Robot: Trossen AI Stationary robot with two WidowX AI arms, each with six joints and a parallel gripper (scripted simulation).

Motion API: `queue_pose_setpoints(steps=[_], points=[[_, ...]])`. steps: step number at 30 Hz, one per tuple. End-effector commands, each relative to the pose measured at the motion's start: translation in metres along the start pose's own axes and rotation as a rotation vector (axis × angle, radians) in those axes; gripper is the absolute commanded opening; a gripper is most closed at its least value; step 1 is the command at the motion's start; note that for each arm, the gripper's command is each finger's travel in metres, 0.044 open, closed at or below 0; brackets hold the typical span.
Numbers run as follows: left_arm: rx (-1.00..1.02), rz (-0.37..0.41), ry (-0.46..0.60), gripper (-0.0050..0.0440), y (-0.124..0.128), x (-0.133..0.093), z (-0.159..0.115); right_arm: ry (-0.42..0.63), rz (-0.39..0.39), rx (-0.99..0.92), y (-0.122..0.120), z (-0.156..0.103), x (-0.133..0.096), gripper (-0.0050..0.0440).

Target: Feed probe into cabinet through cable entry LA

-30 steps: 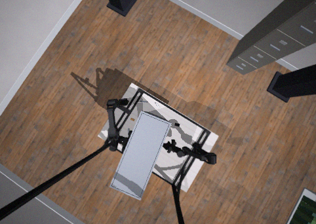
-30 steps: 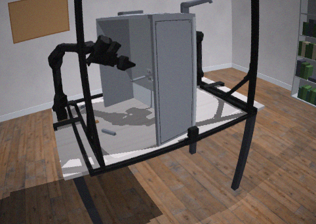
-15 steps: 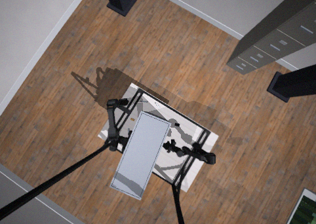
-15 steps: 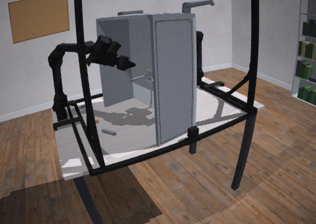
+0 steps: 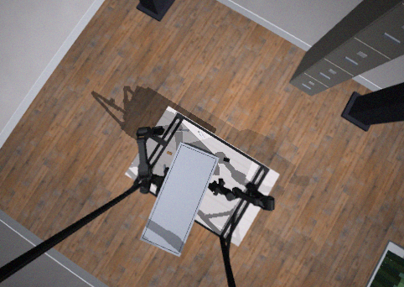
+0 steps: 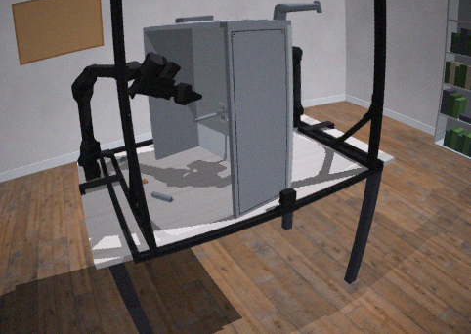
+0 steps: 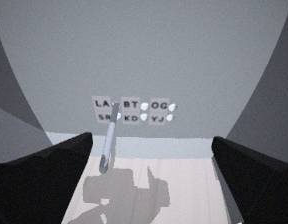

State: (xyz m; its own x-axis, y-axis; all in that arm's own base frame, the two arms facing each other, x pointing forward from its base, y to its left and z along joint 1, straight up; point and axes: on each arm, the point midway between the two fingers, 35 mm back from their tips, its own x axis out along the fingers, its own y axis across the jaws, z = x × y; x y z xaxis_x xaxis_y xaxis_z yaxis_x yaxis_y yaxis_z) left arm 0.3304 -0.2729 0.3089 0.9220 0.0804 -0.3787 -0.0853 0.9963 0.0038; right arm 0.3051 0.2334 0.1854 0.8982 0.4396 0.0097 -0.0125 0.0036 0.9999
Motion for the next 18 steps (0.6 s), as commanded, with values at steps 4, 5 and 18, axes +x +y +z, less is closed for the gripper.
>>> queue_pose_setpoints(steps=[4,5,18], points=[[-0.005,0.003,-0.004,0.044,0.0011,-0.001,0.0018,0.0,0.002,0.001,0.0012,0.0,0.0,0.024],[-0.005,0.003,-0.004,0.044,0.0011,-0.001,0.0018,0.0,0.002,0.001,0.0012,0.0,0.0,0.0264],[-0.005,0.003,-0.004,0.044,0.0011,-0.001,0.0018,0.0,0.002,0.001,0.0012,0.0,0.0,0.044]])
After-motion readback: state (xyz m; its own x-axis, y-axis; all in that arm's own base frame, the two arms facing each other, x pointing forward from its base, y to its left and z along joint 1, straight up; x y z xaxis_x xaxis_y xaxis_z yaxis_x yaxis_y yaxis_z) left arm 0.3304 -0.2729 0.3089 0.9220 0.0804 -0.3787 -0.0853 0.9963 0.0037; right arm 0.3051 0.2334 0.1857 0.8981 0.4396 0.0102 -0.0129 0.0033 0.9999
